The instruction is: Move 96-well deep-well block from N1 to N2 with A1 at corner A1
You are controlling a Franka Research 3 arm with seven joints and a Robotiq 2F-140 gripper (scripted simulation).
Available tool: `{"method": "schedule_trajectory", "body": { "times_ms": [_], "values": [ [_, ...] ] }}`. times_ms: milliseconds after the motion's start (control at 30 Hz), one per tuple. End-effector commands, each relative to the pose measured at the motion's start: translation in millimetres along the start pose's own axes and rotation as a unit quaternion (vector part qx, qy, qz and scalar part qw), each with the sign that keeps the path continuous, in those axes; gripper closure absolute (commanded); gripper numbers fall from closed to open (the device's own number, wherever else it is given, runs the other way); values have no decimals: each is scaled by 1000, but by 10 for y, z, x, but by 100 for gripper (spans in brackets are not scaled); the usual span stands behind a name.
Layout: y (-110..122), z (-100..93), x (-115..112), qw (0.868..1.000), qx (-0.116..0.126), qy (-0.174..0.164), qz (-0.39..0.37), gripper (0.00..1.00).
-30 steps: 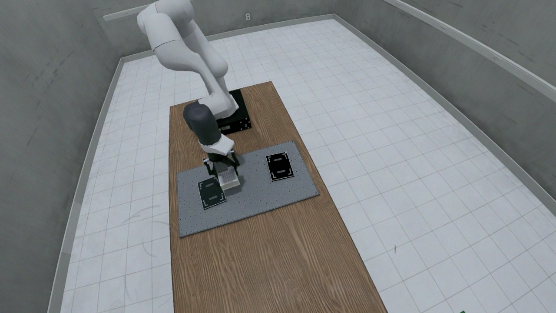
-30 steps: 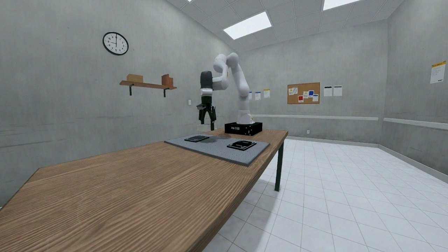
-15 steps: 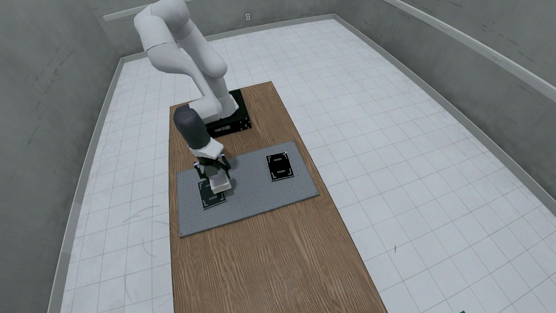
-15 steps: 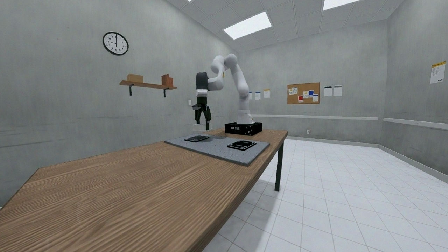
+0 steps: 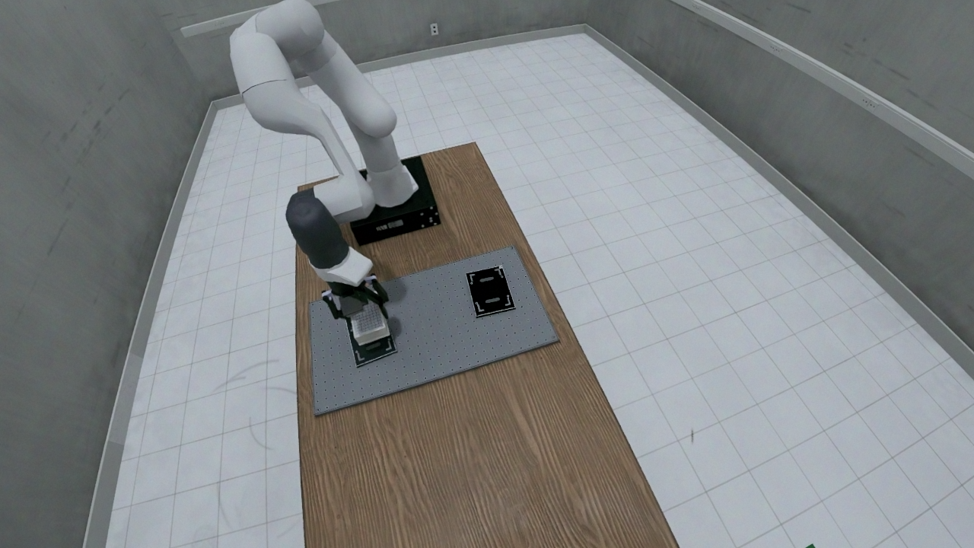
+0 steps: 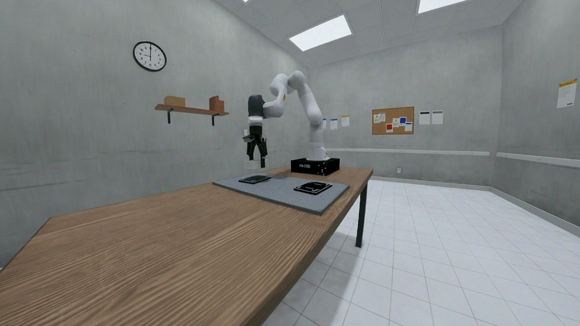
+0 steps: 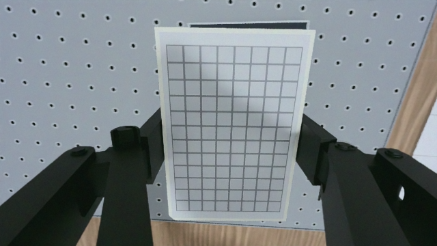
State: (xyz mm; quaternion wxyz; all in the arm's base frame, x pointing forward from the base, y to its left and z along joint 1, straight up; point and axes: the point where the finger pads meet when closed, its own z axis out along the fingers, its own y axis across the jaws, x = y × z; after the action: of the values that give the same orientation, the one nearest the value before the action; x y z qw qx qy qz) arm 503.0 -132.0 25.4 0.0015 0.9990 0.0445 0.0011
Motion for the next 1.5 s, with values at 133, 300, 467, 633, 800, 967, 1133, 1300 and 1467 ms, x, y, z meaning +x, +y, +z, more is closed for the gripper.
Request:
{"method": "schedule_trajectory", "body": {
  "times_ms": [133, 300, 467, 633, 800, 967, 1133, 1300, 1467],
  "values": [
    [240, 0, -12, 1000, -1, -2, -16, 40],
    [246, 0, -17, 1000, -1, -2, -16, 40],
    [244, 0, -17, 1000, -1, -2, -16, 40],
    [242, 0, -17, 1000, -1, -2, -16, 40],
    [240, 0, -18, 1000, -1, -2, -16, 40],
    [239, 0, -18, 1000, -1, -2, -16, 40],
    [237, 0, -18, 1000, -1, -2, -16, 40],
    [236, 0, -18, 1000, -1, -2, -16, 40],
    [234, 50, -18, 1000, -1, -2, -16, 40]
  ]
}}
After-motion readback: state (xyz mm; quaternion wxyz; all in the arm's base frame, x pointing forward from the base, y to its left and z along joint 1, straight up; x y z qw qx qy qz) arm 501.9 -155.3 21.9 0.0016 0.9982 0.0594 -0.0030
